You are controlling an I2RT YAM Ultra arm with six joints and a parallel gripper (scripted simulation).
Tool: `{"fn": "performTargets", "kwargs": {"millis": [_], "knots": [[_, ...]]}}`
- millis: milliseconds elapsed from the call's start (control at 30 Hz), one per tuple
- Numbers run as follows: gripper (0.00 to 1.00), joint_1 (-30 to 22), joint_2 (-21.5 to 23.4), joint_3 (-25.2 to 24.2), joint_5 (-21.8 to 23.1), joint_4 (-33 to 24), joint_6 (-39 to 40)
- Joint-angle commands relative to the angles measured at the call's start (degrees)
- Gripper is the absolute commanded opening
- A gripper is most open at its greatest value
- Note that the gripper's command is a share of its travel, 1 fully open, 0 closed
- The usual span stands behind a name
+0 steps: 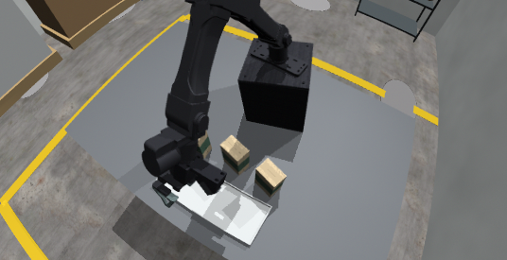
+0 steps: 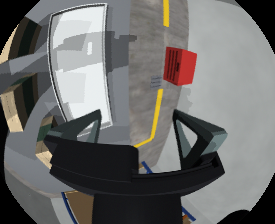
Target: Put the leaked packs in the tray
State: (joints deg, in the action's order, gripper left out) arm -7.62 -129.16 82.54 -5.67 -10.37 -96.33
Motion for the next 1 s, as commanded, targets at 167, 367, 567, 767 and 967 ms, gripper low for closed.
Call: {"fn": "performTargets", "kwargs": {"millis": [167,367,567,767,967], "knots": [[1.0,11.2,9.7,-8.3,0.6,-18.9,-8.5],[1.0,16.4,13.4,-12.2,0.5,-25.6,-11.8],[1.0,20.0,16.1,-15.0,0.4,-30.1,-14.1],[1.0,18.9,16.4,-13.0,0.5,-30.2,-14.2],[1.0,19.5,16.4,-12.9,0.5,-30.2,-14.1]]}}
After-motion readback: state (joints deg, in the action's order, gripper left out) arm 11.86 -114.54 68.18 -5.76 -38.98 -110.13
